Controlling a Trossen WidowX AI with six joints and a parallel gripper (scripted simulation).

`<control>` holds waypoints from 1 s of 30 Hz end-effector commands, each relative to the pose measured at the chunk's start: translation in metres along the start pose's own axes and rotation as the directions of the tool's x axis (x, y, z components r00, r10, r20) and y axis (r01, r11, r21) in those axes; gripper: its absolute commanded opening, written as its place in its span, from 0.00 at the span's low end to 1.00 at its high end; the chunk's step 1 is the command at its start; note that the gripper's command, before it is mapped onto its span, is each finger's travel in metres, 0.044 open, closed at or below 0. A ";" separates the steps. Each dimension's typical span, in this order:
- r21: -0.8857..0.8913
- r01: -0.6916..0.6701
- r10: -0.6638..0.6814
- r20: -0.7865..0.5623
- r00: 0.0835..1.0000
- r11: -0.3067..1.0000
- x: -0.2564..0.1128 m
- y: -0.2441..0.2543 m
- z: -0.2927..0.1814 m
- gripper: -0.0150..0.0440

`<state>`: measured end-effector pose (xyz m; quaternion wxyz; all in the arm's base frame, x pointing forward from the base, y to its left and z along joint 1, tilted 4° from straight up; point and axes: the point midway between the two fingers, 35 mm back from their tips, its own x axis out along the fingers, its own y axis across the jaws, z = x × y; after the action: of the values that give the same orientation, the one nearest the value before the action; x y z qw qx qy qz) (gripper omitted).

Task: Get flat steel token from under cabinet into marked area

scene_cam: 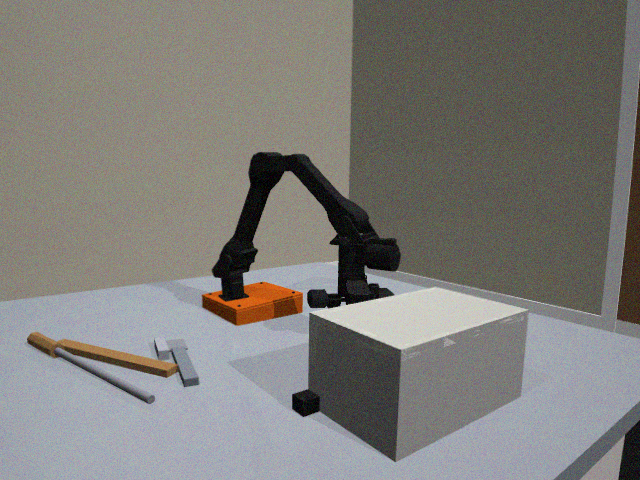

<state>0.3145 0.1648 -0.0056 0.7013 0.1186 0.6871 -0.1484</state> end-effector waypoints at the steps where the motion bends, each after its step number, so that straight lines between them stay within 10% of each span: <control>1: 0.004 0.007 -0.007 -0.002 1.000 1.000 0.001 -0.004 -0.001 0.25; 30: 0.004 0.006 -0.006 -0.006 1.000 1.000 0.002 0.001 -0.051 0.25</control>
<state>0.2756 0.1822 -0.0075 0.6994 0.1191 0.6883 -0.1513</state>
